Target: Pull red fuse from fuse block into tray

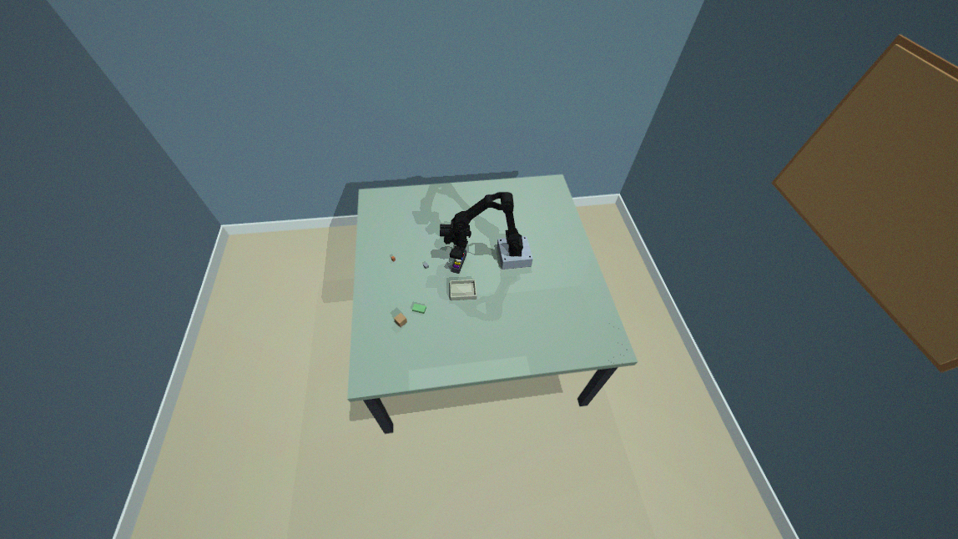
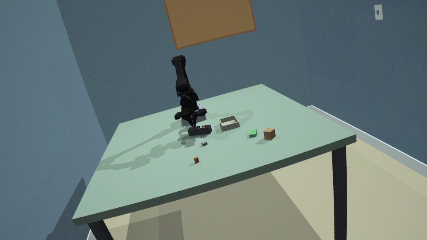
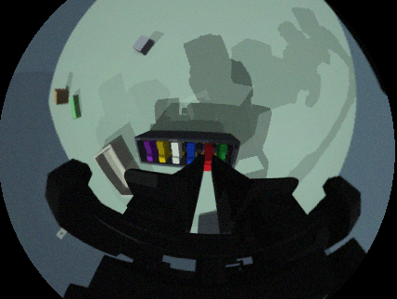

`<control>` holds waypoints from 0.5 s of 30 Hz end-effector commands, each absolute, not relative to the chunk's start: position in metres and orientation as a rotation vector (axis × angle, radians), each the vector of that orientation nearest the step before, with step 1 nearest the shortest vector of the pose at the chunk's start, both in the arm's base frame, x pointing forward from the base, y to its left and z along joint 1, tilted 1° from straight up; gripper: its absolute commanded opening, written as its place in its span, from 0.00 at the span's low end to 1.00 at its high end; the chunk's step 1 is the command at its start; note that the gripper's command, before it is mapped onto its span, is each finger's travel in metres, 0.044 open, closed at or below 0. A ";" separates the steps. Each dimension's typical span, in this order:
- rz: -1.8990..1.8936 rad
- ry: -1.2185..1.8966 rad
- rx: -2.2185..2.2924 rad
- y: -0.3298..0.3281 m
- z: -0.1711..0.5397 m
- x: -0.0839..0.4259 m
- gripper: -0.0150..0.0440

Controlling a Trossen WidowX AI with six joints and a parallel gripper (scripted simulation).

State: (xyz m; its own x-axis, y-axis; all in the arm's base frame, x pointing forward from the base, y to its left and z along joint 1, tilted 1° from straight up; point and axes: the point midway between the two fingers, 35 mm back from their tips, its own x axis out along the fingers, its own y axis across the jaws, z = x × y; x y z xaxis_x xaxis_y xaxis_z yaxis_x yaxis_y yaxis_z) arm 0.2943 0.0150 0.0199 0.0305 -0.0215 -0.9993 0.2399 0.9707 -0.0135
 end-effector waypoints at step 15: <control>-0.198 1.527 0.177 0.016 0.030 0.295 0.25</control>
State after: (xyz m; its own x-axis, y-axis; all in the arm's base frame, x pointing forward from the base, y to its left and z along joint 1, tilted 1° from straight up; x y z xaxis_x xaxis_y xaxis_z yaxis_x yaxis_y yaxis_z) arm 0.2937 0.0149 0.0270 0.0289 -0.0216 -0.9994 0.2398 0.9707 -0.0140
